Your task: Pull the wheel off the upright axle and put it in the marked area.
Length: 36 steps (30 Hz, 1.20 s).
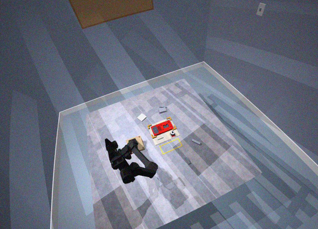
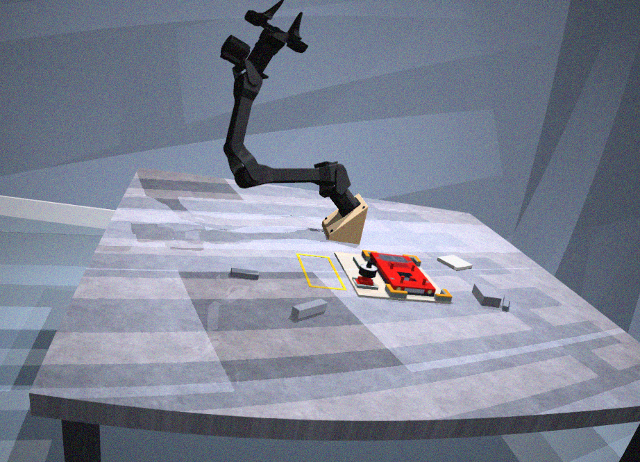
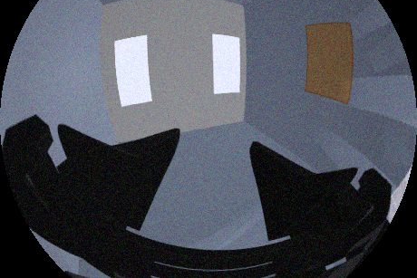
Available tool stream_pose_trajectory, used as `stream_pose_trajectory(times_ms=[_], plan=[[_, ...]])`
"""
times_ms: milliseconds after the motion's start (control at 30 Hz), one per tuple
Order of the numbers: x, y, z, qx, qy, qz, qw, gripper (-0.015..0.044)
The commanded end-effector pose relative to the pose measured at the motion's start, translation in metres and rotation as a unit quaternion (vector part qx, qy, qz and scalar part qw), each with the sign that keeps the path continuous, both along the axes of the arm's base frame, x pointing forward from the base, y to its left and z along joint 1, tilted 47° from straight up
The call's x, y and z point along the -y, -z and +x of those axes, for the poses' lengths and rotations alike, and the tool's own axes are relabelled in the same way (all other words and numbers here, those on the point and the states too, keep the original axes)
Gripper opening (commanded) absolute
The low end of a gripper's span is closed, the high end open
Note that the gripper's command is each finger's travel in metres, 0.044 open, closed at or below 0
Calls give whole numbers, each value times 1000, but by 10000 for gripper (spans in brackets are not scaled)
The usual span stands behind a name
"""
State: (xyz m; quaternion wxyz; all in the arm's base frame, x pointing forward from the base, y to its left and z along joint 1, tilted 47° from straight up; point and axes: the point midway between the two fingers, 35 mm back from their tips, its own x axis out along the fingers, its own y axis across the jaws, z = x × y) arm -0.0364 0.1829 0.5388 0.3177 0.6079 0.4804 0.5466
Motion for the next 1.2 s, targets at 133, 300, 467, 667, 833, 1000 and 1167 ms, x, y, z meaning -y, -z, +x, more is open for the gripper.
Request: stream_pose_trajectory(times_ms=[133, 300, 467, 667, 833, 1000, 1167], plan=[[-87, 59, 27, 46, 140, -152, 977, 300], [-120, 94, 65, 47, 214, -229, 949, 300], [-144, 136, 111, 37, 286, -314, 905, 300], [-151, 183, 171, 29, 359, -401, 843, 300], [-145, 226, 221, 0, 415, -474, 777, 300], [-118, 279, 284, -44, 477, -559, 677, 300], [-75, 328, 335, -93, 519, -629, 571, 300]])
